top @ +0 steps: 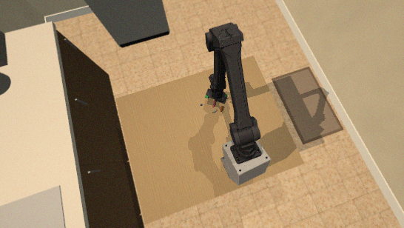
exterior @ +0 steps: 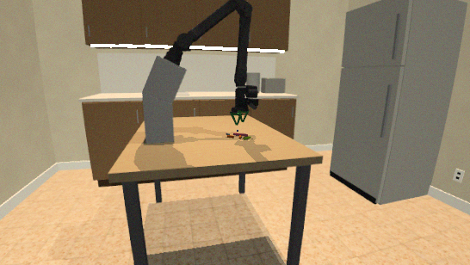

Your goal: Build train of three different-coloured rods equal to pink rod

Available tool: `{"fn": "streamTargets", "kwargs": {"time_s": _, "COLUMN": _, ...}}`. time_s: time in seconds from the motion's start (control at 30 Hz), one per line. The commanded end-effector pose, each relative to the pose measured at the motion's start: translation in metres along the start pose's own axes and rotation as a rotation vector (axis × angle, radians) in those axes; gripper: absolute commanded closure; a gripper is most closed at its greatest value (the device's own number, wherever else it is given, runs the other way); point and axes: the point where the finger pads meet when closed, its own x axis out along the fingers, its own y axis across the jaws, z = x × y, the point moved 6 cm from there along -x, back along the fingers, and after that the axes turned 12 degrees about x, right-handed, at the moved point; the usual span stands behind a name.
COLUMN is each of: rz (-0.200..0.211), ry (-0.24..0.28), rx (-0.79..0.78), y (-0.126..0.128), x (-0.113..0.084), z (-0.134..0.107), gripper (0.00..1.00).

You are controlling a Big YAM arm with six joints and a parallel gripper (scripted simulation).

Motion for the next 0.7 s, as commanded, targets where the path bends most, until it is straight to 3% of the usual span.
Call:
{"fn": "streamTargets", "kwargs": {"time_s": 0.0, "rz": -0.007, "ry": 0.001, "rx": -0.128, "y": -0.017, "x": 0.003, "z": -0.005, "gripper": 0.00}}
{"fn": "streamTargets", "kwargs": {"time_s": 0.07, "rz": -0.007, "ry": 0.001, "rx": -0.128, "y": -0.017, "x": 0.003, "z": -0.005, "gripper": 0.00}}
{"fn": "streamTargets", "kwargs": {"time_s": 0.1, "rz": -0.008, "ry": 0.002, "rx": -0.212, "y": -0.024, "x": 0.003, "z": -0.012, "gripper": 0.00}}
{"fn": "streamTargets", "kwargs": {"time_s": 0.27, "rz": 0.022, "ry": -0.033, "rx": -0.215, "y": -0.008, "x": -0.004, "z": 0.002, "gripper": 0.00}}
{"fn": "streamTargets", "kwargs": {"time_s": 0.3, "rz": -0.005, "ry": 0.000, "rx": -0.299, "y": -0.029, "x": 0.002, "z": -0.017, "gripper": 0.00}}
{"fn": "streamTargets", "kwargs": {"time_s": 0.5, "rz": -0.009, "ry": 0.005, "rx": -0.382, "y": -0.037, "x": 0.002, "z": -0.024, "gripper": 0.00}}
{"fn": "streamTargets", "kwargs": {"time_s": 0.53, "rz": -0.009, "ry": 0.007, "rx": -0.459, "y": -0.043, "x": 0.002, "z": -0.030, "gripper": 0.00}}
{"fn": "streamTargets", "kwargs": {"time_s": 0.63, "rz": -0.009, "ry": 0.007, "rx": -0.459, "y": -0.043, "x": 0.002, "z": -0.030, "gripper": 0.00}}
{"fn": "streamTargets", "kwargs": {"time_s": 0.67, "rz": 0.021, "ry": -0.041, "rx": -0.463, "y": -0.025, "x": -0.006, "z": -0.013, "gripper": 0.00}}
